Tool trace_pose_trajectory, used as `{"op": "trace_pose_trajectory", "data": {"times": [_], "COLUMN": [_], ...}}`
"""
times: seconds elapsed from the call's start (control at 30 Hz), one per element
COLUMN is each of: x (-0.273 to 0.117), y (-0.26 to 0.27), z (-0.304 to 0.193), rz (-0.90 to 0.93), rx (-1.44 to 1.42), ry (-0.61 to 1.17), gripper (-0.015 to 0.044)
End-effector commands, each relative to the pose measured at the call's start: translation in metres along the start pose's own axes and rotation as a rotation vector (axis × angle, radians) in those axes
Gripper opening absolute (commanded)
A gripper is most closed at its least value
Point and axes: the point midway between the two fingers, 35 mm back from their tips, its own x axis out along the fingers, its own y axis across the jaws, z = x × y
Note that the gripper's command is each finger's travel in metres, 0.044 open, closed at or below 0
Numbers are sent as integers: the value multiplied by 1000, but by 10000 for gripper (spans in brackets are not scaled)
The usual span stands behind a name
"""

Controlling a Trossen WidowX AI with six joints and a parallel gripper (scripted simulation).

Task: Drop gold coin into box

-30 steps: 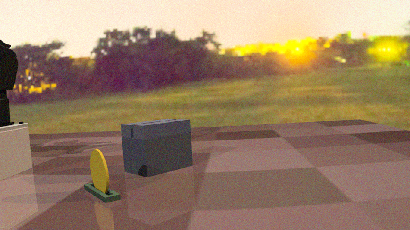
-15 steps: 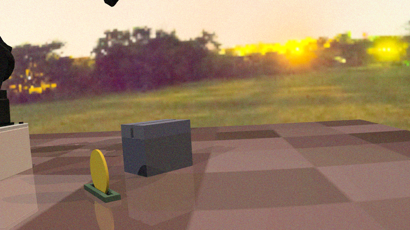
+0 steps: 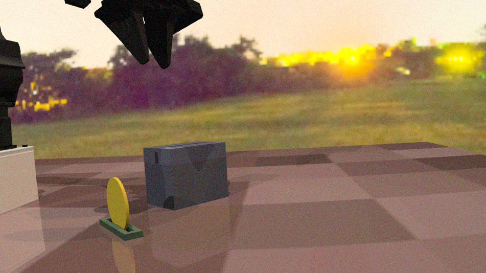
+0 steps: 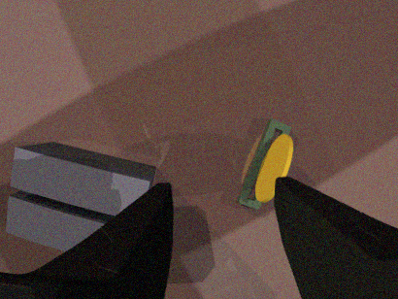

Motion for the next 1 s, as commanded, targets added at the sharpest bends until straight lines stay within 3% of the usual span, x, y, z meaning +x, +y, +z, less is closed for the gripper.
{"op": "trace_pose_trajectory", "data": {"times": [0.0, 0.2, 0.33, 0.47, 0.97], "x": [24, 49, 53, 83, 105], "y": [-26, -57, -60, -58, -56], "z": [-7, -20, -20, -30, -36], "rz": [-4, 3, 3, 3, 3], "rx": [163, 427, 433, 433, 433], "ry": [149, 320, 323, 323, 323], "gripper": [161, 161, 161, 161, 161]}}
